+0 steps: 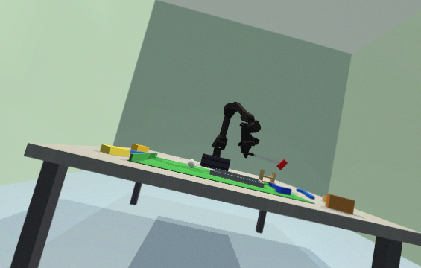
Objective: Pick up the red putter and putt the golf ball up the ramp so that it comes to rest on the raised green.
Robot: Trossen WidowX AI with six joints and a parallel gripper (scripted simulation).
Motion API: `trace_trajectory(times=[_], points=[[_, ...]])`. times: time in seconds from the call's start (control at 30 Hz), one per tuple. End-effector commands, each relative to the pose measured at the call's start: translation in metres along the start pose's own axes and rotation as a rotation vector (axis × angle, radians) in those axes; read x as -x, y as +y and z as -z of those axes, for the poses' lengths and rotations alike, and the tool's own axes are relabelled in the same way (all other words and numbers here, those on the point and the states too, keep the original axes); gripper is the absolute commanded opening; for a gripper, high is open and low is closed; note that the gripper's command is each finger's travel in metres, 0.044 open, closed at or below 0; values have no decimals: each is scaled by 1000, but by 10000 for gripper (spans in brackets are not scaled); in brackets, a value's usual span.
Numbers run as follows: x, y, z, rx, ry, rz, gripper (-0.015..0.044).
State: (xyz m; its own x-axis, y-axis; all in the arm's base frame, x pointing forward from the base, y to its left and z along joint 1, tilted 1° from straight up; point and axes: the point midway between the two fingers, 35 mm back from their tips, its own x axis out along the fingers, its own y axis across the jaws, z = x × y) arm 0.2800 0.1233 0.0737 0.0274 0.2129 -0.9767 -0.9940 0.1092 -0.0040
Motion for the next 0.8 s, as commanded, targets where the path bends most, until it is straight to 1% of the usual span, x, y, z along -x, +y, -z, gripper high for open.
trace_trajectory(times=[0.0, 0.37, 0.77], points=[[7, -7, 17, -92, 6, 17, 0], [23, -21, 75, -387, 39, 61, 0], [41, -23, 139, -709, 70, 106, 0]])
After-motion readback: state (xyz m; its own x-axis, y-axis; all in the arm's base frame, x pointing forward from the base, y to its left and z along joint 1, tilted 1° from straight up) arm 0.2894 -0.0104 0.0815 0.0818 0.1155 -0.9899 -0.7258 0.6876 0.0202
